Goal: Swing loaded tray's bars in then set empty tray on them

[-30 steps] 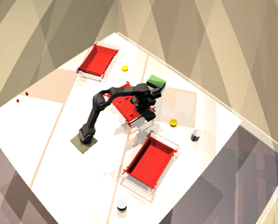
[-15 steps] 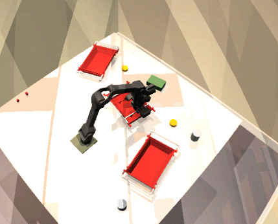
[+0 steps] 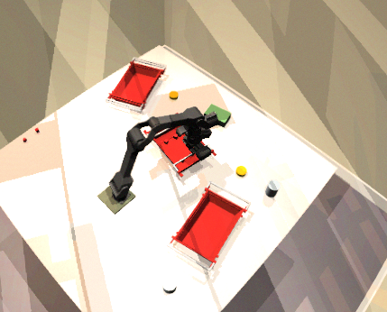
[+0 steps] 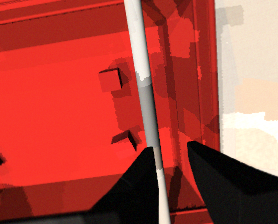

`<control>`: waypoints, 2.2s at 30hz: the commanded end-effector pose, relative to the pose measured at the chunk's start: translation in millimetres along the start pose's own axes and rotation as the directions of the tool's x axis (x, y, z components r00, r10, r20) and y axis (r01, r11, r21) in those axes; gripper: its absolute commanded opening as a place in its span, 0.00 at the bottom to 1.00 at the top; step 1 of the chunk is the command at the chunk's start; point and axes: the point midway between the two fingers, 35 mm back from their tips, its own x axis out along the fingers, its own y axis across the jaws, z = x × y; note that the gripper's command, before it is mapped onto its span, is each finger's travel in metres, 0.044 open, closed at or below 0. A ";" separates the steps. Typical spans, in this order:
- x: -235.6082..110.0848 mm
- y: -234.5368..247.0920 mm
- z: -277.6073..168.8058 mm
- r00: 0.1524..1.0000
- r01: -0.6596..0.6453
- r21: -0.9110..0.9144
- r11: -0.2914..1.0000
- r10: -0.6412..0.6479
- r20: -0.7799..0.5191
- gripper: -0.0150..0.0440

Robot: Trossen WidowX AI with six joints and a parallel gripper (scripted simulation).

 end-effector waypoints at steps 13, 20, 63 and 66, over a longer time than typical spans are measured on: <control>1.3 0.0 0.0 1.000 0.000 0.000 1.000 0.000 -0.001 0.40; 1.3 0.0 0.0 1.000 0.000 0.000 1.000 0.000 -0.001 0.25; 0.9 0.0 -0.3 1.000 0.000 0.000 1.000 0.000 -0.002 0.25; 0.9 0.0 -0.3 1.000 0.000 0.000 1.000 0.000 -0.002 0.25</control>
